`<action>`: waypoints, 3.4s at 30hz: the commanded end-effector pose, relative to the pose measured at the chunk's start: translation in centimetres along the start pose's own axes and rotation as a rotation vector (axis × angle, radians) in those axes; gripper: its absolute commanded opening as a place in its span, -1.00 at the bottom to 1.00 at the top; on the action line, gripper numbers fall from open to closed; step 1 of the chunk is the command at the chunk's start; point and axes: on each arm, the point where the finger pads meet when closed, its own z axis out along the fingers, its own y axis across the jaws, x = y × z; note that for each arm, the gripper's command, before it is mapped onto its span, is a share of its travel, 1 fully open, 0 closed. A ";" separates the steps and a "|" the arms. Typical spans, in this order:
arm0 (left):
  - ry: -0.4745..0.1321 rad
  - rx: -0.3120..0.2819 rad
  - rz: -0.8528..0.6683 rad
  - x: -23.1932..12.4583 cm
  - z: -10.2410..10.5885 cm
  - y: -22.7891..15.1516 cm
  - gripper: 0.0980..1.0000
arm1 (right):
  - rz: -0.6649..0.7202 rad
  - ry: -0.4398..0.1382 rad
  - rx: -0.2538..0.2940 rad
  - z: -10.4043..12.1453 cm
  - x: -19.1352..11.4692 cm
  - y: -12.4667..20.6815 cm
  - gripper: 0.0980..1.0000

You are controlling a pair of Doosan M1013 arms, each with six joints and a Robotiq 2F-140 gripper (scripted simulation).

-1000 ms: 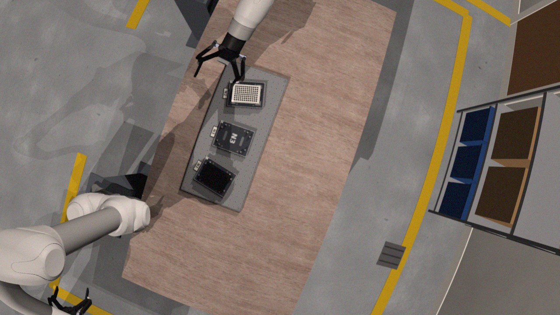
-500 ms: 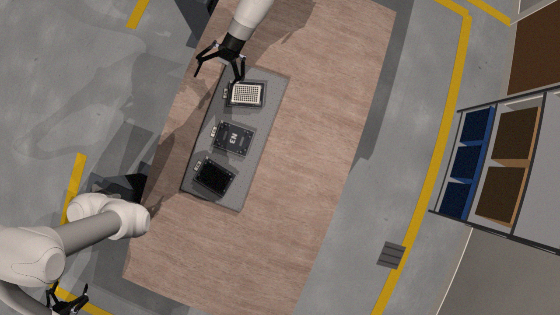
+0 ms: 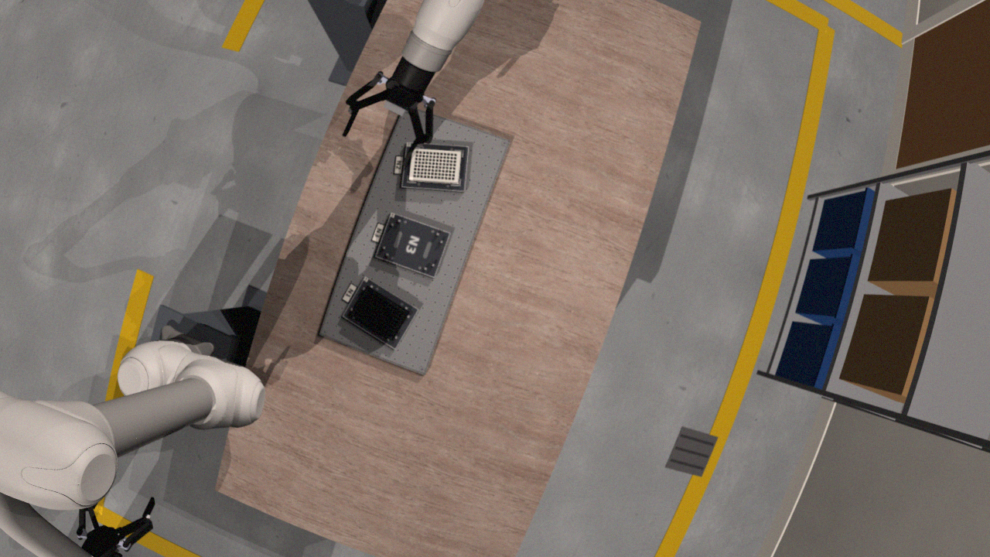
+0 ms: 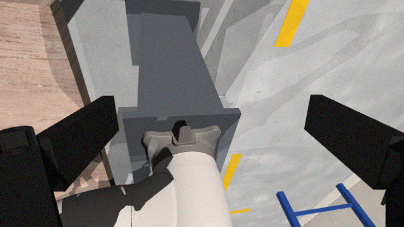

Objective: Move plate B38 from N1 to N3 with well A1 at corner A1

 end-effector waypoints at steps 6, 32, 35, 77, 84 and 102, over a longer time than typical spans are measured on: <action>0.001 0.001 0.001 0.1 0.0 0.0 1.00 | -0.001 -0.012 0.048 0.1 -0.7 -0.1 1.00; 0.001 0.001 0.001 0.1 0.0 0.0 1.00 | -0.006 -0.031 0.169 0.3 -2.4 -0.4 1.00; 0.001 0.001 0.001 0.1 0.0 0.0 1.00 | -0.007 -0.032 0.180 0.3 -2.5 -0.5 1.00; 0.001 0.001 0.001 0.1 0.0 0.0 1.00 | -0.009 -0.035 0.228 0.2 -3.1 -0.6 1.00; 0.001 0.000 0.001 0.1 0.0 0.0 1.00 | -0.009 -0.035 0.228 0.2 -3.1 -0.6 1.00; -0.189 -0.064 -0.252 3.1 6.0 -2.2 1.00 | -0.009 -0.035 0.228 0.2 -3.1 -0.6 1.00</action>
